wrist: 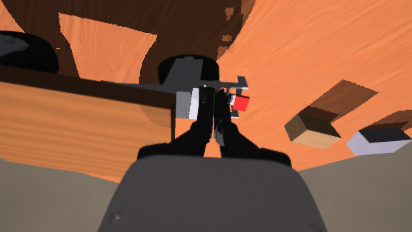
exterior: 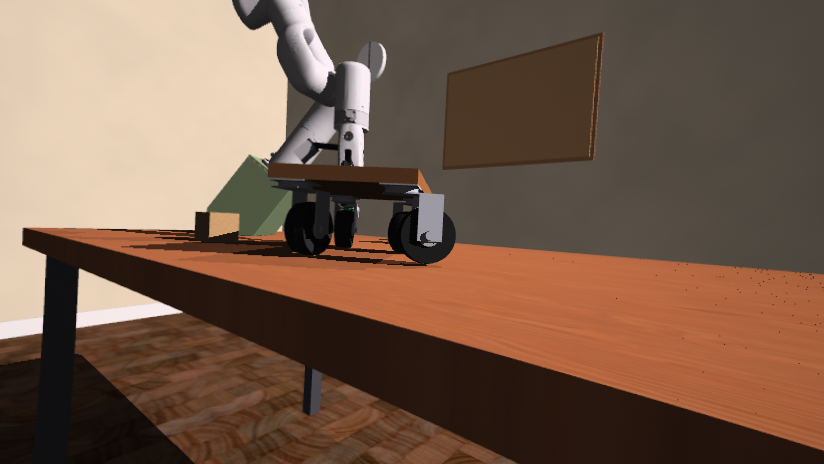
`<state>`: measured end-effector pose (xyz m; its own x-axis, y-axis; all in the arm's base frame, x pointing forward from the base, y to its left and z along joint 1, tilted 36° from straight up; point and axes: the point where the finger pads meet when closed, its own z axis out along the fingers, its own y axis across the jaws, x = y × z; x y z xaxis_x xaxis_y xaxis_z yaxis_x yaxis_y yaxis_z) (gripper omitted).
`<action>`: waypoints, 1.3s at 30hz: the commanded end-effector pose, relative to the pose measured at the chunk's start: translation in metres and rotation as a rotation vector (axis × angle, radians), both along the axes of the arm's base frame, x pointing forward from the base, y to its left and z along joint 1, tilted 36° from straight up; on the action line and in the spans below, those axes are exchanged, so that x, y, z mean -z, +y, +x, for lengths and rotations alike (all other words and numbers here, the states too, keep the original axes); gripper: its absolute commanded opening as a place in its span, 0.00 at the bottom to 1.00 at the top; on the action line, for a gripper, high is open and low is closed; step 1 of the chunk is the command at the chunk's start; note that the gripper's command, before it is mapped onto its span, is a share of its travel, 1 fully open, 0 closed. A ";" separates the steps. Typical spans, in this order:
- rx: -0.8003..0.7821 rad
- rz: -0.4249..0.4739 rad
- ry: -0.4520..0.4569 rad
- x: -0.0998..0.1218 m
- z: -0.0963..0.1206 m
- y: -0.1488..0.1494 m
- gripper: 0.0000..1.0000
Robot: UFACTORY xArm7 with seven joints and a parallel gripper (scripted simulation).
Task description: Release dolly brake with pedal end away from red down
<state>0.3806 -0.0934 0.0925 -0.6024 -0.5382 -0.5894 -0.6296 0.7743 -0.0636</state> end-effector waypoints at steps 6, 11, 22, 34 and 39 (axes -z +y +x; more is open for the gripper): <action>-0.005 0.002 0.009 0.003 -0.002 0.003 0.00; -0.005 0.002 0.009 0.002 -0.003 0.002 0.00; -0.005 0.002 0.009 -0.020 -0.016 -0.007 0.00; -0.005 0.002 0.009 -0.058 -0.039 -0.023 0.00; -0.005 0.002 0.009 -0.061 -0.040 -0.024 0.00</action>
<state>0.3424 -0.1154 0.1500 -0.6045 -0.5402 -0.5855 -0.6345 0.7709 -0.0560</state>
